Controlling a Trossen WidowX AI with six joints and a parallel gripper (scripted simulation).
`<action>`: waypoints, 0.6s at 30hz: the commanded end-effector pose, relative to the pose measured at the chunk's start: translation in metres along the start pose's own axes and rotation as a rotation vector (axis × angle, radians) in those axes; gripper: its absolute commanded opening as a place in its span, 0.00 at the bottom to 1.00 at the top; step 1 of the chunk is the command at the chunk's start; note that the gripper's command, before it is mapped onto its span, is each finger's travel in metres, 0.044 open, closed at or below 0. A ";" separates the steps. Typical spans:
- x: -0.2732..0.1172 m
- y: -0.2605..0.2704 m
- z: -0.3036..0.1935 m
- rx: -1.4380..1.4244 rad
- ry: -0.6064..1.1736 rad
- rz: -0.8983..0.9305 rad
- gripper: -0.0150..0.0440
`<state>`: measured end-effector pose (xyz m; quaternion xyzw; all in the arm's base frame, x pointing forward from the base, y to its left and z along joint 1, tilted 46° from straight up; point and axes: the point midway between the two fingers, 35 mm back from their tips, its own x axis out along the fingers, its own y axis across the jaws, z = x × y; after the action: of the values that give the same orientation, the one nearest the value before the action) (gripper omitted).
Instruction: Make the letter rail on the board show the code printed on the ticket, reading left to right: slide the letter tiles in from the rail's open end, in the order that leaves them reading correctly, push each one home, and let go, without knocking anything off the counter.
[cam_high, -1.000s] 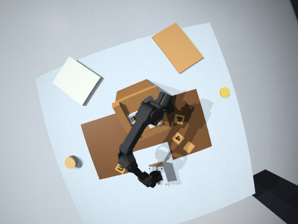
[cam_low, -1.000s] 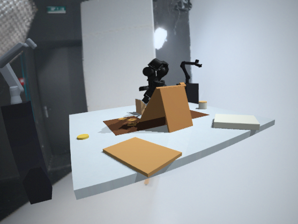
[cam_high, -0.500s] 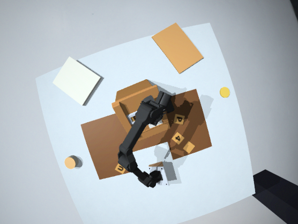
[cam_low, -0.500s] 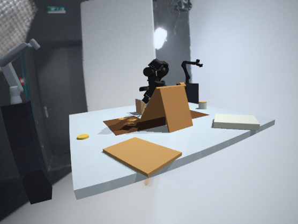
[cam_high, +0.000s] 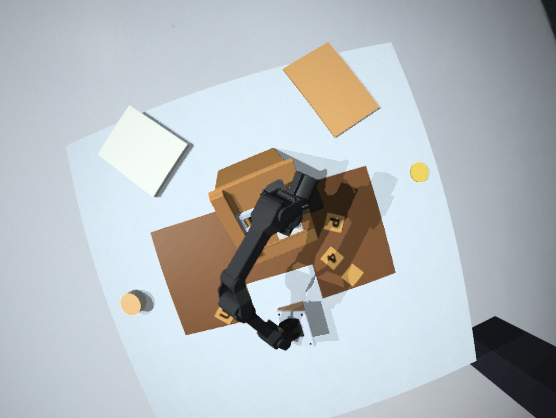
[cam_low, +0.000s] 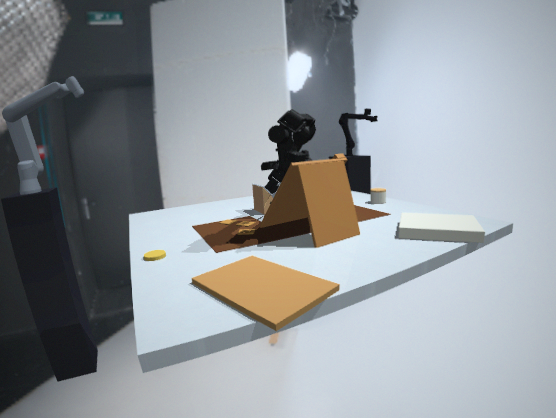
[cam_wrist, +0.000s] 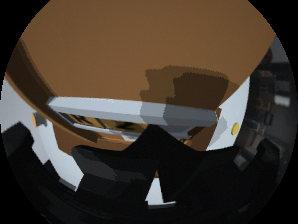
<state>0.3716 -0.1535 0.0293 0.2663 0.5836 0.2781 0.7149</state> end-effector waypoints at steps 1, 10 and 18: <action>-0.002 0.003 0.001 0.001 -0.005 -0.001 0.25; -0.002 0.006 0.001 0.001 -0.005 0.000 0.25; -0.002 0.009 0.002 0.001 -0.005 0.000 0.25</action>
<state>0.3717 -0.1493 0.0344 0.2664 0.5836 0.2781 0.7149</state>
